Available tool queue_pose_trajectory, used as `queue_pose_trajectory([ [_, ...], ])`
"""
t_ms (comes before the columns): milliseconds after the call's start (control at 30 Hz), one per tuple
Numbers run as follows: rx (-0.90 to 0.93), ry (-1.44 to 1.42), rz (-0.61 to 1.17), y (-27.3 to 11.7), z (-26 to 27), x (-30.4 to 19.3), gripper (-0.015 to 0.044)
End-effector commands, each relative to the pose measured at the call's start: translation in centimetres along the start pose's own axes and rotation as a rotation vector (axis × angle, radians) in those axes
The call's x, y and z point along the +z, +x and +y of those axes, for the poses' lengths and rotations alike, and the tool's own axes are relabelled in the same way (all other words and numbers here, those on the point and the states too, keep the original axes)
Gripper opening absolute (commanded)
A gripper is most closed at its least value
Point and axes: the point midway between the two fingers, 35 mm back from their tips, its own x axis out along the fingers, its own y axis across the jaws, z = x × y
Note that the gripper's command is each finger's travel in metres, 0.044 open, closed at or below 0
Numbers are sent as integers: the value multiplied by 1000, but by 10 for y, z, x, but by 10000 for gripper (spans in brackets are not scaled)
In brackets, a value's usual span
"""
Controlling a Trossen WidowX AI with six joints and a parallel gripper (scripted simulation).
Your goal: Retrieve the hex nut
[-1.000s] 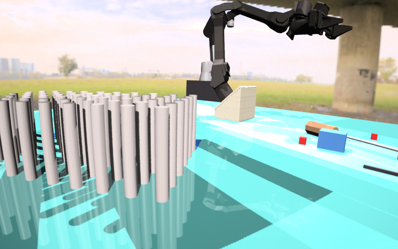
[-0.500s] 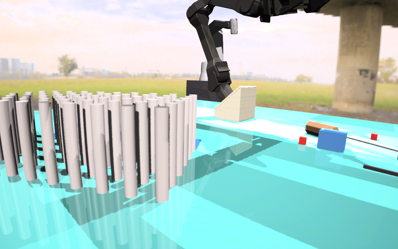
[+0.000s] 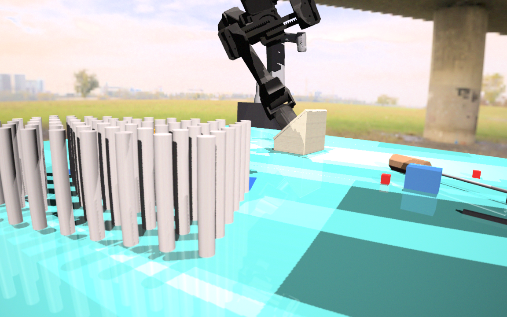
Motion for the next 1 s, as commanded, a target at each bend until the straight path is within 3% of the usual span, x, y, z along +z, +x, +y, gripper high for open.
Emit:
queue_pose_trajectory([
  [0,-115,54,-3,-3,-72,-8,440],
  [233,-306,130,-10,-27,-174,-31,440],
  [967,-311,132,-10,-28,-177,-31,440],
])
